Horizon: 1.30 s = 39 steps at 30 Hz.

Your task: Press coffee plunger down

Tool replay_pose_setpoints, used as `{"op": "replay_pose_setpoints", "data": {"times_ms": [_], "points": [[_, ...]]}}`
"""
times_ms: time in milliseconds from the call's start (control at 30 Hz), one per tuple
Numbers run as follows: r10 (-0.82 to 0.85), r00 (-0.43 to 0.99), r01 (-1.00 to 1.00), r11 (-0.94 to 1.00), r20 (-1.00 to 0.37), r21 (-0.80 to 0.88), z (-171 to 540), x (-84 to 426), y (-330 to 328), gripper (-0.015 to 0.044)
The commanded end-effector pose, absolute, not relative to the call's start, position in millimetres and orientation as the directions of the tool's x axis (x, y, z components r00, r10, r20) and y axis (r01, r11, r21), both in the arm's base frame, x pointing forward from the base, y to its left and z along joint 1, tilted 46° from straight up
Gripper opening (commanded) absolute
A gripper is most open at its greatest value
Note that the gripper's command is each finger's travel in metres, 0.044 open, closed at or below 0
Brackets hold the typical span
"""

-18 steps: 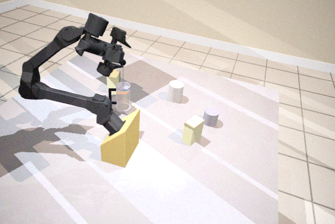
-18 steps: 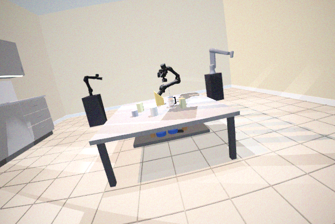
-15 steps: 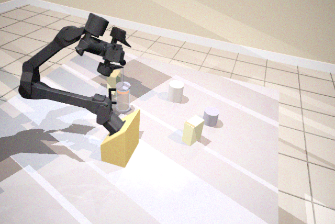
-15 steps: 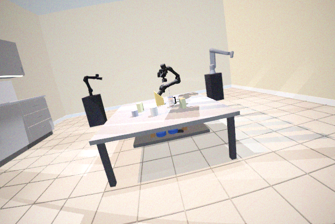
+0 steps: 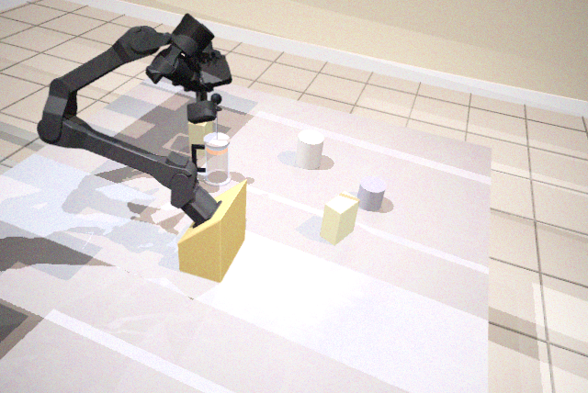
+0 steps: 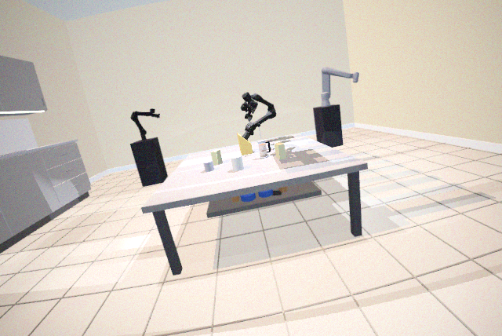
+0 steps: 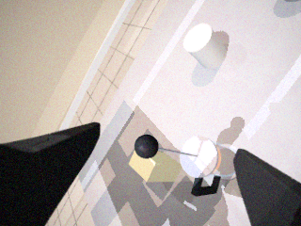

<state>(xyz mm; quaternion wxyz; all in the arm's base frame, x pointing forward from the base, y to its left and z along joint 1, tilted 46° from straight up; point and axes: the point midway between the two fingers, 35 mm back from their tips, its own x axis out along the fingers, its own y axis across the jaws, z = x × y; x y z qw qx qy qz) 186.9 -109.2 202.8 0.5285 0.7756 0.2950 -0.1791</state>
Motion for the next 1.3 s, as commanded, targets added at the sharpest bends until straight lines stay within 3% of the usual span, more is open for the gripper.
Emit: {"op": "replay_pose_setpoints", "data": {"times_ms": [0, 367, 667, 1267], "points": [[0.466, 0.783, 0.335, 0.243, -0.412, 0.911, 209.8, 206.2, -98.8, 0.0440], [0.546, 0.813, -0.032, 0.390, -0.204, 0.920, 219.5, 225.1, -102.9, 0.0440], [0.547, 0.826, -0.285, 0.609, -0.132, 0.740, 222.3, 232.2, -107.7, 0.0440], [0.547, 0.828, -0.336, 0.665, -0.127, 0.667, 180.4, 232.4, -65.5, 0.0440]]}}
